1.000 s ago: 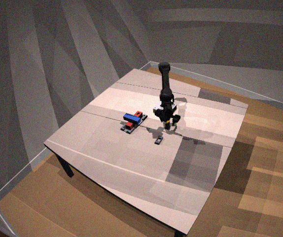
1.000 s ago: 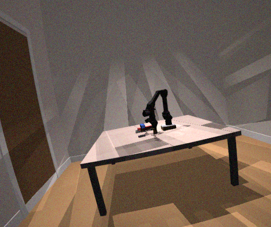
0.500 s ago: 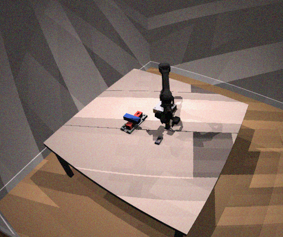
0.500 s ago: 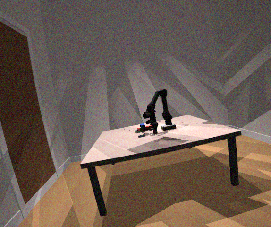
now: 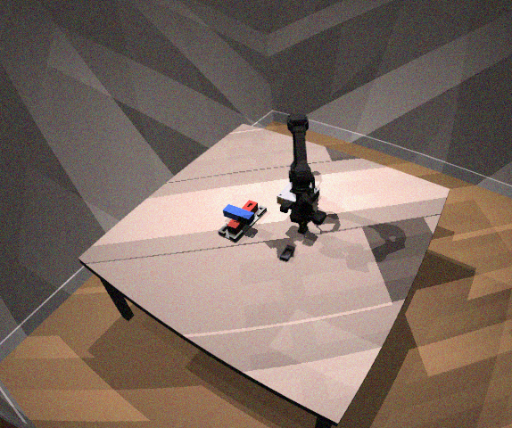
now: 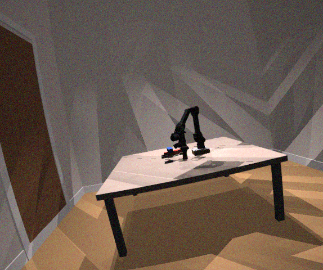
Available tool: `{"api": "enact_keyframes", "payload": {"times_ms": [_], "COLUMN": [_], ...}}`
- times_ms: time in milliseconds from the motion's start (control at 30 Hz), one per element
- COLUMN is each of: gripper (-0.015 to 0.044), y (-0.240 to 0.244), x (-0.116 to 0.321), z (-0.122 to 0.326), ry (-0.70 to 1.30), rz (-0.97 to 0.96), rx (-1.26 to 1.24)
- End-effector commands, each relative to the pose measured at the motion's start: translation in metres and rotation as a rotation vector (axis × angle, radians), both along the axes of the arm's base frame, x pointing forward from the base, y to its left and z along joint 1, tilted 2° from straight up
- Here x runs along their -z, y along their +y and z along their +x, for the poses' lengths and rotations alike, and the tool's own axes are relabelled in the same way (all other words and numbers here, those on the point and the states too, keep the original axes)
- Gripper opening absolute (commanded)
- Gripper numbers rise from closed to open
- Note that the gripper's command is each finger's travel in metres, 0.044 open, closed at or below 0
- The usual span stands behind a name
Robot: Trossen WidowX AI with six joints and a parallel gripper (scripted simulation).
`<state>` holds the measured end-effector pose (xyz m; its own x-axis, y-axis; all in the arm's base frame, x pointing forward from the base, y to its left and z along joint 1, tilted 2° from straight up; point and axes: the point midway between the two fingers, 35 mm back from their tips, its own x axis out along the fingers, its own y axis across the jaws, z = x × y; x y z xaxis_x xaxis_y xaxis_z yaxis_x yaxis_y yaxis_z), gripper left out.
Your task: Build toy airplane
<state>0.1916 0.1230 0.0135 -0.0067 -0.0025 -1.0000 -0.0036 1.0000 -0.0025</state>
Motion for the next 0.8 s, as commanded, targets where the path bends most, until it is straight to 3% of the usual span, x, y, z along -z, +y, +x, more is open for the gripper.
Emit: {"api": "enact_keyframes", "payload": {"times_ms": [0, 300, 767], "gripper": [0.0013, 0.0000, 0.0000], "y": [0.000, 0.000, 0.005], "x": [0.002, -0.002, -0.043], "z": [-0.002, -0.002, 0.005], "ry": [0.005, -0.015, -0.010], "rz": [0.000, -0.009, -0.007], "rx": [0.006, 0.032, 0.025]}}
